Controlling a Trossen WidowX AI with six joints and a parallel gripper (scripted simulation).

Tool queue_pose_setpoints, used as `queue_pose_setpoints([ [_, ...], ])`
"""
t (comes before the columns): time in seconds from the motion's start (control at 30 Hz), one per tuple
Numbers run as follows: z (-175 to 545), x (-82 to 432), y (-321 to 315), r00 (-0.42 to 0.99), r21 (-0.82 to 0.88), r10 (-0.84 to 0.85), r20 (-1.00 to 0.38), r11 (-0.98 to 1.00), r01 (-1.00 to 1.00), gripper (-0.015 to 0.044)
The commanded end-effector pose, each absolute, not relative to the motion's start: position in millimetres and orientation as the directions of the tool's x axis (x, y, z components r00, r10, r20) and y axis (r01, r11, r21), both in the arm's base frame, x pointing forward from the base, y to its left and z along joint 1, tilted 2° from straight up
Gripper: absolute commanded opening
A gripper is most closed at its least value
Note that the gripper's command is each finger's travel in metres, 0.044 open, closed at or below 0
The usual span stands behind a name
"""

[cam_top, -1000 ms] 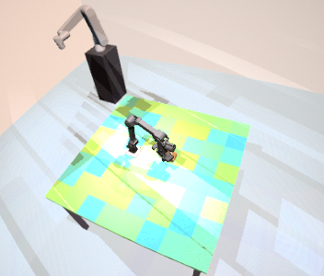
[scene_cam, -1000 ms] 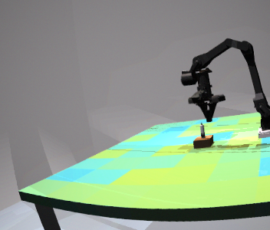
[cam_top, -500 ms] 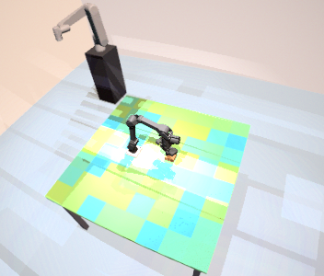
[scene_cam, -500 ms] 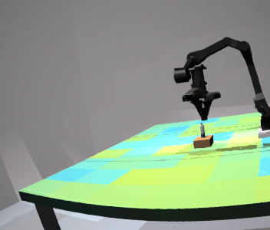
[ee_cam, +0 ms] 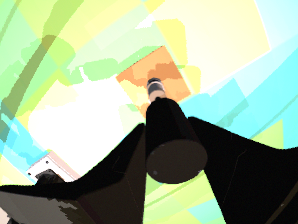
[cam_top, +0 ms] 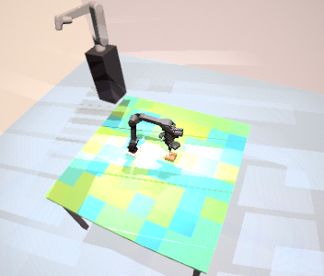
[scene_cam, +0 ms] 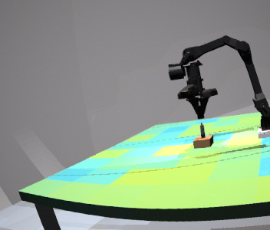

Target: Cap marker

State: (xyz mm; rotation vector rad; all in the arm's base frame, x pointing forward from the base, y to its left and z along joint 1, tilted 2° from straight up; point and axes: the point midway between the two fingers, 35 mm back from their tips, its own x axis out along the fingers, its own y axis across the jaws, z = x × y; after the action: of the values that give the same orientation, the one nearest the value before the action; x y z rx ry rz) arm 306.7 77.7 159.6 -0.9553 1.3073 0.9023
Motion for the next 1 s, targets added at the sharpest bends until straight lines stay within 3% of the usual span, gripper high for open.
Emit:
queue_pose_setpoints([
  [0.0, 160, 306, 81, 0.058, -0.055, -0.003, -0.998, 0.363, -0.930, 0.0000],
  [0.97, 122, 310, 82, 0.058, -0.055, -0.003, -0.998, 0.363, -0.930, 0.0000],
])
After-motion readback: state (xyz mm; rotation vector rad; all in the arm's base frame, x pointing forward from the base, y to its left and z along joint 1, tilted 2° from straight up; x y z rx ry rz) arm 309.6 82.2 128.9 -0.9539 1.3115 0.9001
